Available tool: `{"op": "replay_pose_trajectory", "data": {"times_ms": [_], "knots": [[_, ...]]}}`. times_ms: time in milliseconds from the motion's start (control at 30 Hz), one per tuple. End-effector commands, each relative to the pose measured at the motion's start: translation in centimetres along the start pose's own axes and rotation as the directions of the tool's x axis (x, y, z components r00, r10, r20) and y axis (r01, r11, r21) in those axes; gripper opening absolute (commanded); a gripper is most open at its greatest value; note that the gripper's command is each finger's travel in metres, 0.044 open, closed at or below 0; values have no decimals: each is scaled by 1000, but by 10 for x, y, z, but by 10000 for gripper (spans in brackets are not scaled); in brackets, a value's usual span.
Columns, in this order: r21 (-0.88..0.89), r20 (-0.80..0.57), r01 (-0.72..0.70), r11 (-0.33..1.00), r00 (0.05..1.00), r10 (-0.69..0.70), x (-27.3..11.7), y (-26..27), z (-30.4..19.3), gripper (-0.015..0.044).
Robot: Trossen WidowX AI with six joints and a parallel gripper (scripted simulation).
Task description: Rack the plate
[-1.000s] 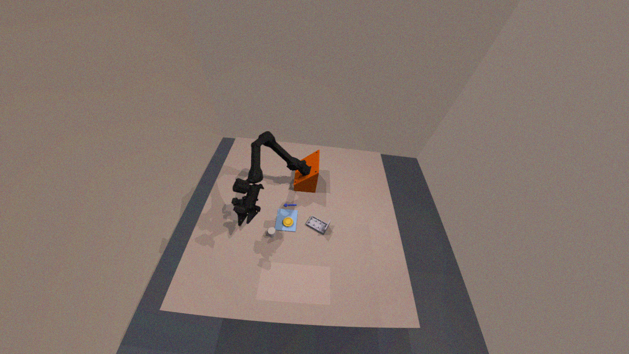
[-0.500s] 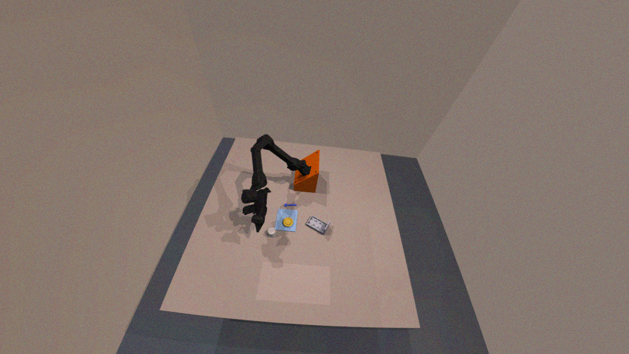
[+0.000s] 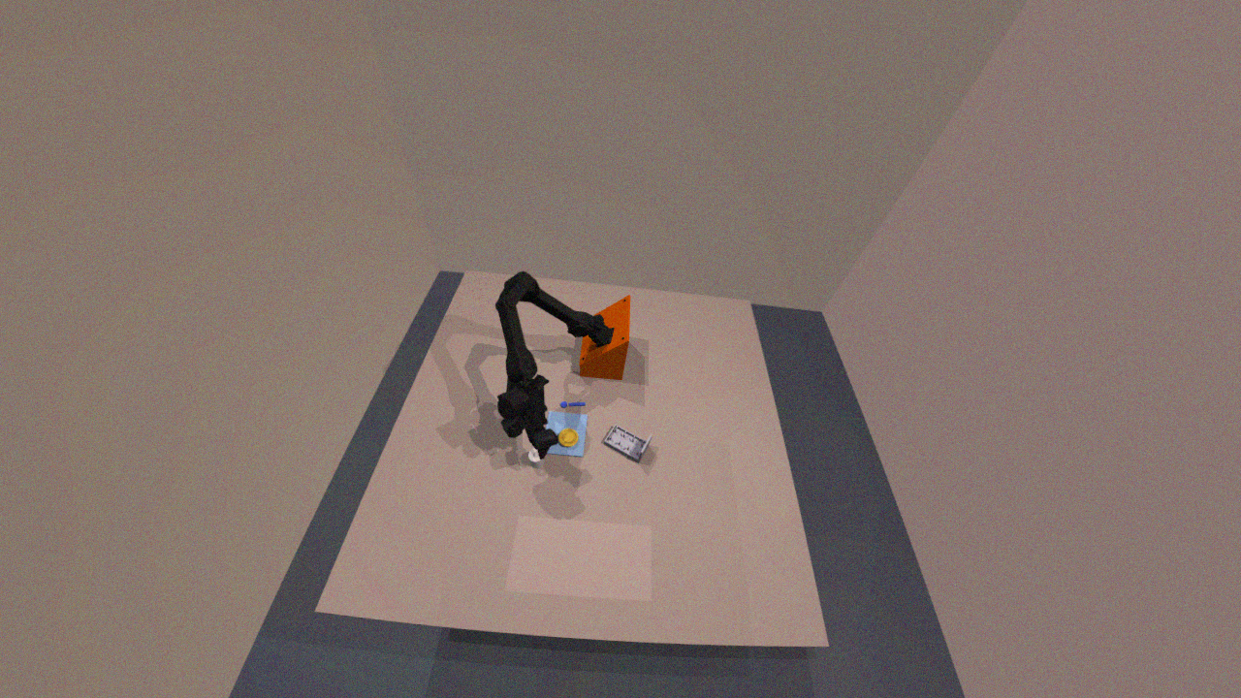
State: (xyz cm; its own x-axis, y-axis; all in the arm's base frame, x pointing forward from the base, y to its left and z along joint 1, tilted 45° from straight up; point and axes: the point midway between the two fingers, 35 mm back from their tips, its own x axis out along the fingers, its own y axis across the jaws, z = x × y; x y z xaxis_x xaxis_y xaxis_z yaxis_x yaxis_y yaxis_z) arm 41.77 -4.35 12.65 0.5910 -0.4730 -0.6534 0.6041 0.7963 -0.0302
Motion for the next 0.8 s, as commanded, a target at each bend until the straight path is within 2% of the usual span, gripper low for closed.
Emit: {"op": "replay_pose_trajectory", "data": {"times_ms": [0, 367, 767], "knots": [[-142, -53, 53, 988, 997, -61, 6, -2, -22, 400], [-458, -141, 115, 881, 970, -200, 12, -12, -62, 400], [-757, -186, 96, 647, 916, -355, 10, -27, -99, 400]]}}
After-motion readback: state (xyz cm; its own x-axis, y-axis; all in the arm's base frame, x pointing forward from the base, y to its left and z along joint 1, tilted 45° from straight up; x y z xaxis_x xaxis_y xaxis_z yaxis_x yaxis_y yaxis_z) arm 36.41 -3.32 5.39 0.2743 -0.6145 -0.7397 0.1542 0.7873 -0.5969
